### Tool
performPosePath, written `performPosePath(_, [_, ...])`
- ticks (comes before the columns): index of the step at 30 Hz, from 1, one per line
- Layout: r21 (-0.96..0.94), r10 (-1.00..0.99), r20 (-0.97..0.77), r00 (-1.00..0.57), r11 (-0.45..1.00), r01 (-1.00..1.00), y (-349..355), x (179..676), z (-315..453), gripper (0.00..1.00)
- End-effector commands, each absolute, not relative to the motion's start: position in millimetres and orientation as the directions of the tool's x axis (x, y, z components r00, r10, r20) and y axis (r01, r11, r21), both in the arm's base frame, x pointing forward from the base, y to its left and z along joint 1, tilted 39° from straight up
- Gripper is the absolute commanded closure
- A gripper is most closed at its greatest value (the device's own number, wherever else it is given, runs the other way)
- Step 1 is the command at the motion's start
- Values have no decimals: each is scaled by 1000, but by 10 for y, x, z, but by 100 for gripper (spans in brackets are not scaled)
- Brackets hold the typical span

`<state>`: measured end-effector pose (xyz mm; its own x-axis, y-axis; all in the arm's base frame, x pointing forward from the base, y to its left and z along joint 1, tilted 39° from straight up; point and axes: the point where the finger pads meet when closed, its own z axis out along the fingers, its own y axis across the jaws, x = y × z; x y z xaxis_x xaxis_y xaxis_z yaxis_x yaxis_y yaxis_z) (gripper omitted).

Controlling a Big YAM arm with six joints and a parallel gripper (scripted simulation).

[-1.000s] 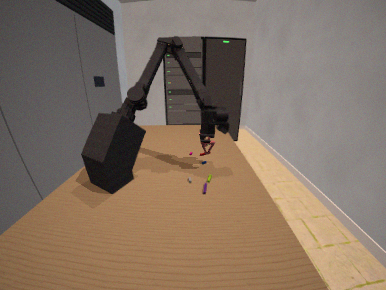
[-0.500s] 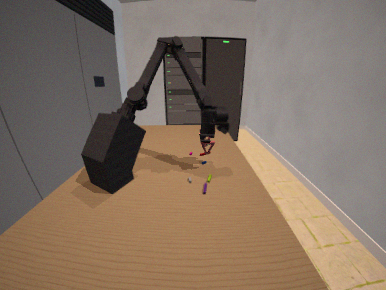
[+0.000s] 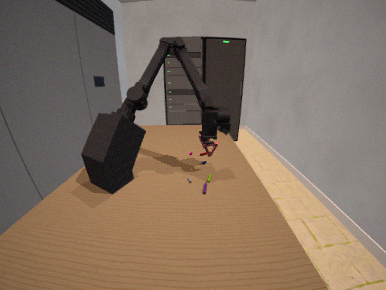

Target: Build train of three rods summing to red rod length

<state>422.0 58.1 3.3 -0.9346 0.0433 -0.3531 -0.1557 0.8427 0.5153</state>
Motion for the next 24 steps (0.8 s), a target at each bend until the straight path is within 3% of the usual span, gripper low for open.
performPosePath(1, [462, -59, -430, -901, 843, -275, 391, 4354, 7, 0])
performPosePath(24, [232, -418, -584, -696, 735, -637, -66, 4391, -313, 0])
